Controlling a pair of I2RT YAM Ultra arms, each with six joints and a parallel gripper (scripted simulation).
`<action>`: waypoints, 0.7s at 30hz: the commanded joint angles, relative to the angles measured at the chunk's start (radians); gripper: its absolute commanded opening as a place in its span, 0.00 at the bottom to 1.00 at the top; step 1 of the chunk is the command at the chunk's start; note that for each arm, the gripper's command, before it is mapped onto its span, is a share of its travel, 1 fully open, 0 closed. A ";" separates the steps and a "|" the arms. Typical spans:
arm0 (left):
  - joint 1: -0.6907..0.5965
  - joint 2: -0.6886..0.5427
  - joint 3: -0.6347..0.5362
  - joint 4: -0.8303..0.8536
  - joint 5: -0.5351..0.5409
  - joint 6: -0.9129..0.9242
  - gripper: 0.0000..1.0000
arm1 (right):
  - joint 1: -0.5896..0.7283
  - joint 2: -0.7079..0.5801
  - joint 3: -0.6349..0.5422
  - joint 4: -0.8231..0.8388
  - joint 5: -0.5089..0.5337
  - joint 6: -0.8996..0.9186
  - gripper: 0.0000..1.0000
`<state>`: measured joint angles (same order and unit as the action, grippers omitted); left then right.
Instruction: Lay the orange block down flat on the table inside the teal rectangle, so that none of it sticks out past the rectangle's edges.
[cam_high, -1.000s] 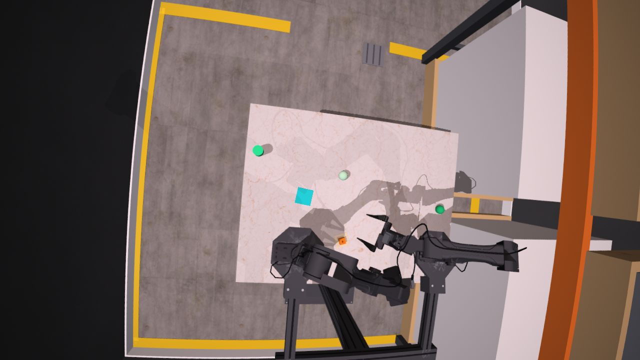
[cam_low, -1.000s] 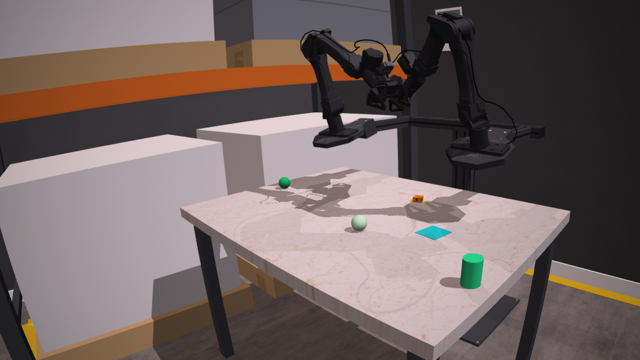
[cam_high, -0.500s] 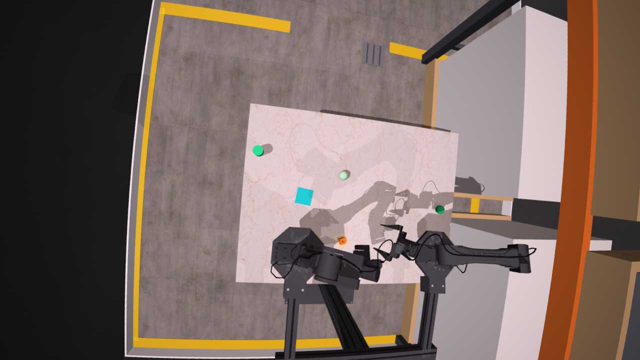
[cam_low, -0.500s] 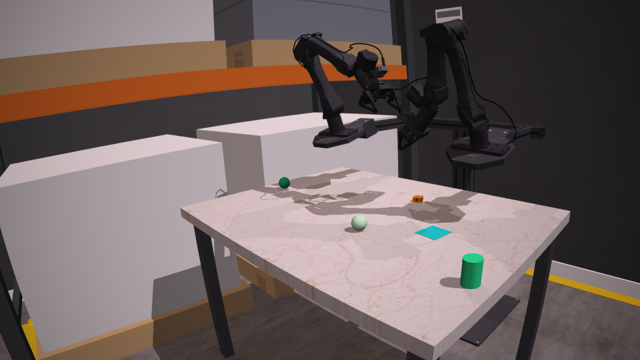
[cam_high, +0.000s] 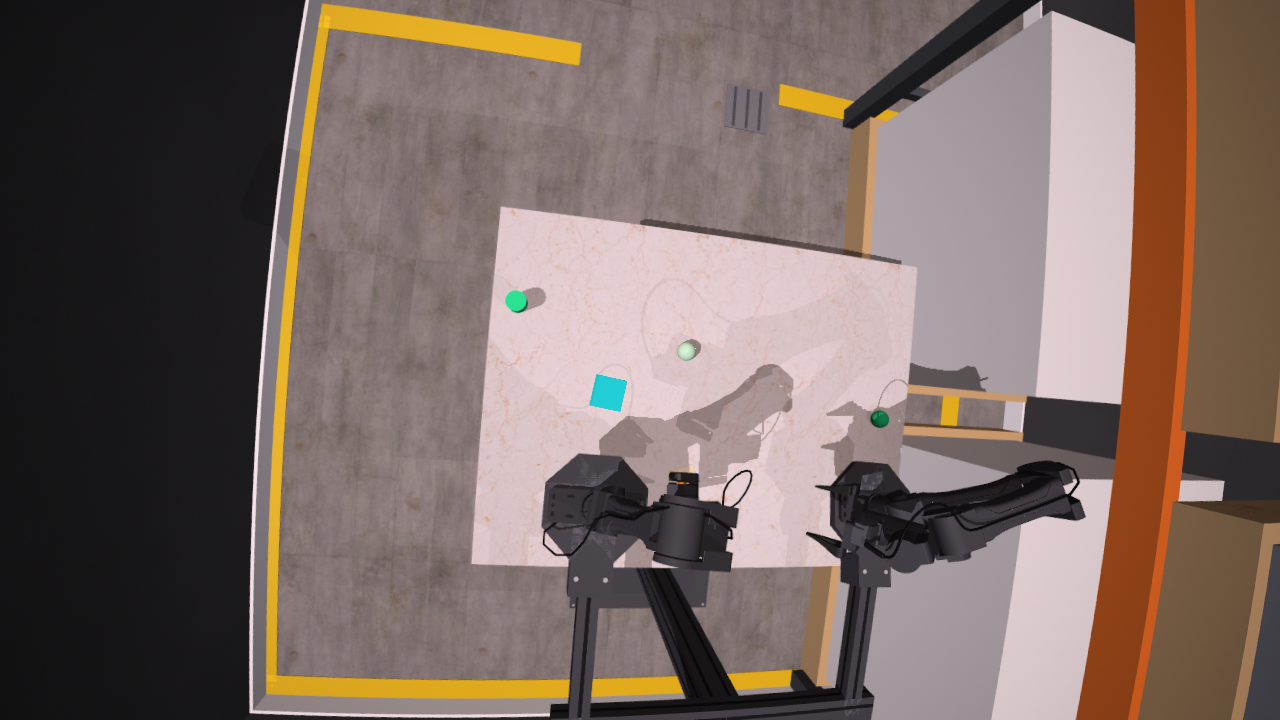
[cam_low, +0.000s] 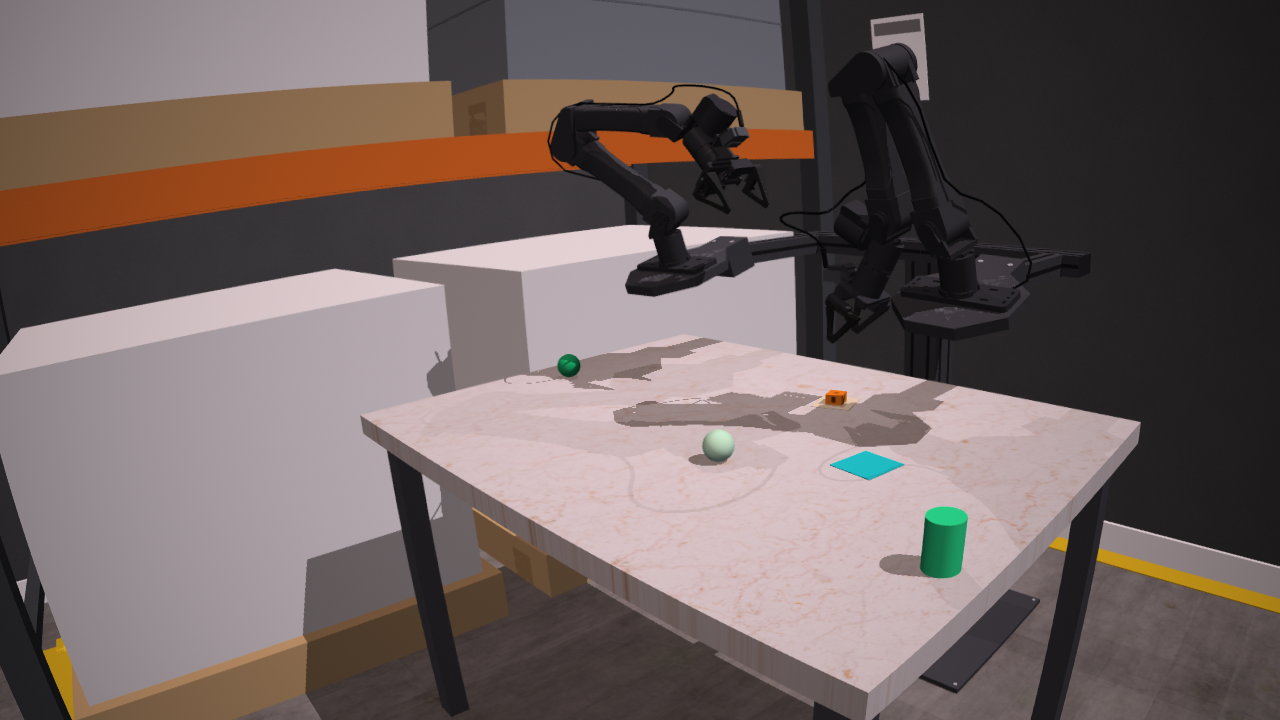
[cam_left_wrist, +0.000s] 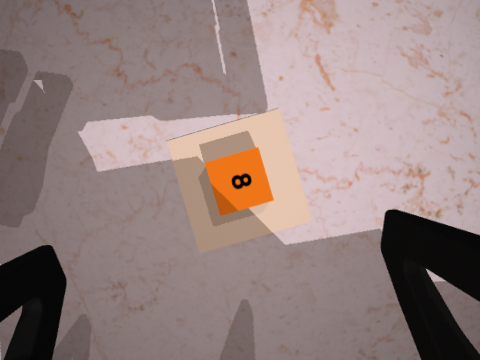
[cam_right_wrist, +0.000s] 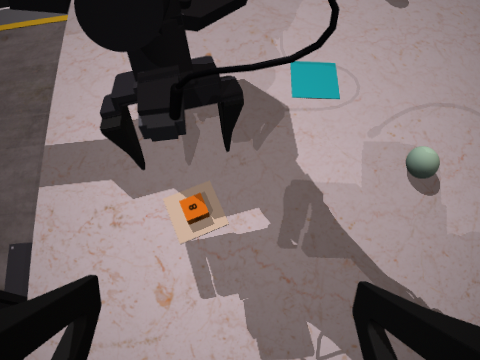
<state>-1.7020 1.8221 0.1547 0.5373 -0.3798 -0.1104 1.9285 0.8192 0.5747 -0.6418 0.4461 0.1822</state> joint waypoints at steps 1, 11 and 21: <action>0.009 0.019 -0.024 0.057 -0.012 0.017 1.00 | 0.082 -0.070 0.030 -0.174 0.063 0.125 1.00; 0.010 0.022 -0.027 0.062 -0.009 0.018 1.00 | 0.392 -0.091 0.068 -0.345 0.134 0.313 1.00; 0.010 0.022 -0.027 0.062 -0.009 0.017 1.00 | 0.441 -0.078 0.078 -0.356 0.149 0.350 1.00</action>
<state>-1.6993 1.8301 0.1474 0.5804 -0.3801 -0.1017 2.3566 0.7383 0.6228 -0.9768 0.5716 0.5060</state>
